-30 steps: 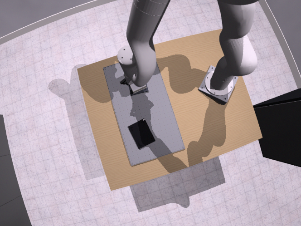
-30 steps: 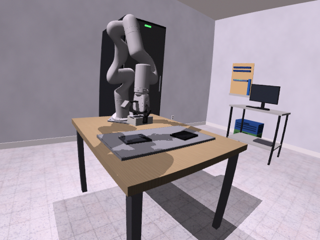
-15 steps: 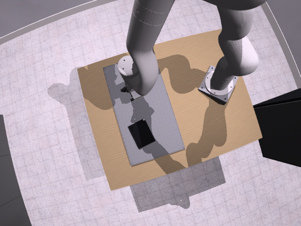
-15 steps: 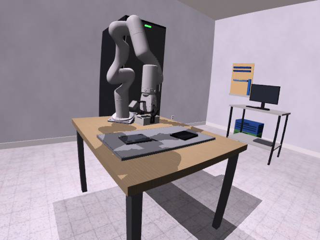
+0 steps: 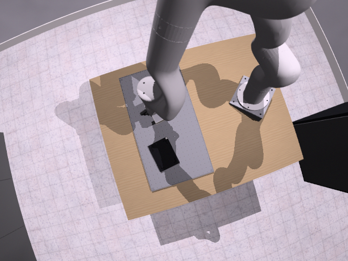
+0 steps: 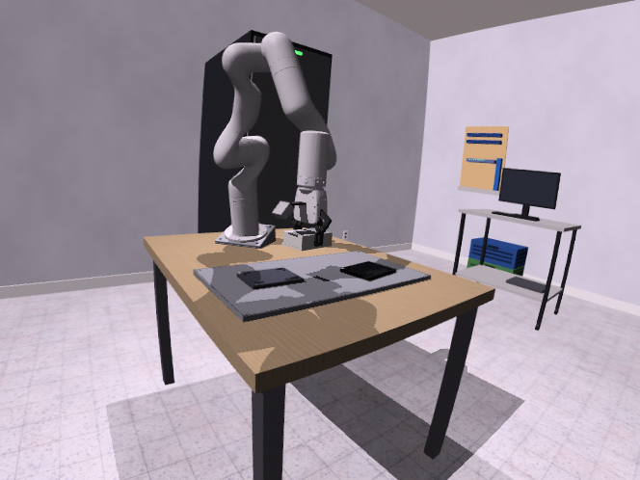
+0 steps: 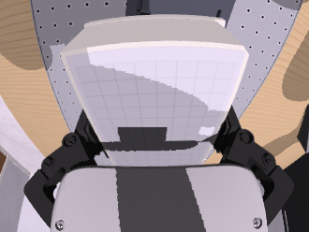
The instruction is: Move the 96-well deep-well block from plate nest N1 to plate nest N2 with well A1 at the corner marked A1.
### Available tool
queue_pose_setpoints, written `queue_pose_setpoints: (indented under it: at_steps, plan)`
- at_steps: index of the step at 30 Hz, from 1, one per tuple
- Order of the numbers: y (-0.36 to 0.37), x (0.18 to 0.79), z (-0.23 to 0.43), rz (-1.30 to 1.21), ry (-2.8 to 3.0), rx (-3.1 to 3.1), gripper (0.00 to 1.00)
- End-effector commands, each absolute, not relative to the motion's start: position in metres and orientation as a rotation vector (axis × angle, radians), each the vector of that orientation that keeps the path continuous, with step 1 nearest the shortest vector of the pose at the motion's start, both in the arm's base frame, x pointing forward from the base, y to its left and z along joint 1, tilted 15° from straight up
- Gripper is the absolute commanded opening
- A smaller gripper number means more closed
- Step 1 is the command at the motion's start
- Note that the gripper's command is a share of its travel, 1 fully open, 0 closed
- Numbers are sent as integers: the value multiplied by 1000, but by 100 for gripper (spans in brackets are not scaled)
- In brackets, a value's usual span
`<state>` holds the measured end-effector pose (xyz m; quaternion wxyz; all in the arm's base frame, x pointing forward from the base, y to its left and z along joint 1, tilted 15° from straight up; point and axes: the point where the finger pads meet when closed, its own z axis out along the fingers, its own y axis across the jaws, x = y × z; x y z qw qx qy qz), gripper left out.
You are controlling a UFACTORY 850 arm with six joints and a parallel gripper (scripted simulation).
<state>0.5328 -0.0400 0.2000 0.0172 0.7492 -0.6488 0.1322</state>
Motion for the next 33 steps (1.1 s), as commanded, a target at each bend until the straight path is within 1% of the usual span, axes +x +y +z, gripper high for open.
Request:
queue_pose_setpoints:
  at_steps: [1, 33]
  plan:
    - [-27, 537, 199, 414, -2017, 2328, 0]
    - [63, 558, 184, 414, -2017, 2329, 0]
